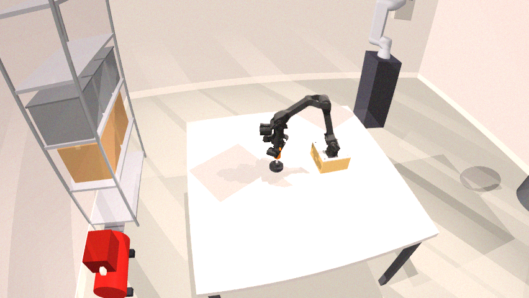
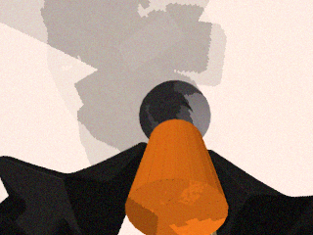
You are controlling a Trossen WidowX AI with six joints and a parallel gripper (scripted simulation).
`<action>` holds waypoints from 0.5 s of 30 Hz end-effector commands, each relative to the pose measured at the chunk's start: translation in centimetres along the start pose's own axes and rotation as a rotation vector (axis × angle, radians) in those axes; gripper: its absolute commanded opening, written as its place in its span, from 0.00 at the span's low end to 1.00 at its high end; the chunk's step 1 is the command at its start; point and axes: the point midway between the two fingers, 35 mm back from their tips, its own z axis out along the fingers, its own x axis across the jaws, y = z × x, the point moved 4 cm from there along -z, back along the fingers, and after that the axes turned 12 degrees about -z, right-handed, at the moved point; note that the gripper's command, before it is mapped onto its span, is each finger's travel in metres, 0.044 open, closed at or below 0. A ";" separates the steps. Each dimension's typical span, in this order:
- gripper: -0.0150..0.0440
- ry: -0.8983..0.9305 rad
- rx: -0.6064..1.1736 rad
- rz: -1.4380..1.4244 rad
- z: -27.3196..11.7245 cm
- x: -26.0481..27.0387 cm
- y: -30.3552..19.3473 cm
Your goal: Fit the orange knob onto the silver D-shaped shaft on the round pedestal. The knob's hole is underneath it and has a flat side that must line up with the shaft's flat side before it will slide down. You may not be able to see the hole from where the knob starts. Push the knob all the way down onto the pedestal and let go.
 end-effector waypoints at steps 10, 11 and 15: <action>0.25 -0.001 -0.006 -0.374 -0.1 0.1 0.2; 0.25 -0.001 -0.006 -0.404 -0.1 0.1 0.1; 0.25 -0.001 -0.006 -0.524 -0.1 0.1 0.0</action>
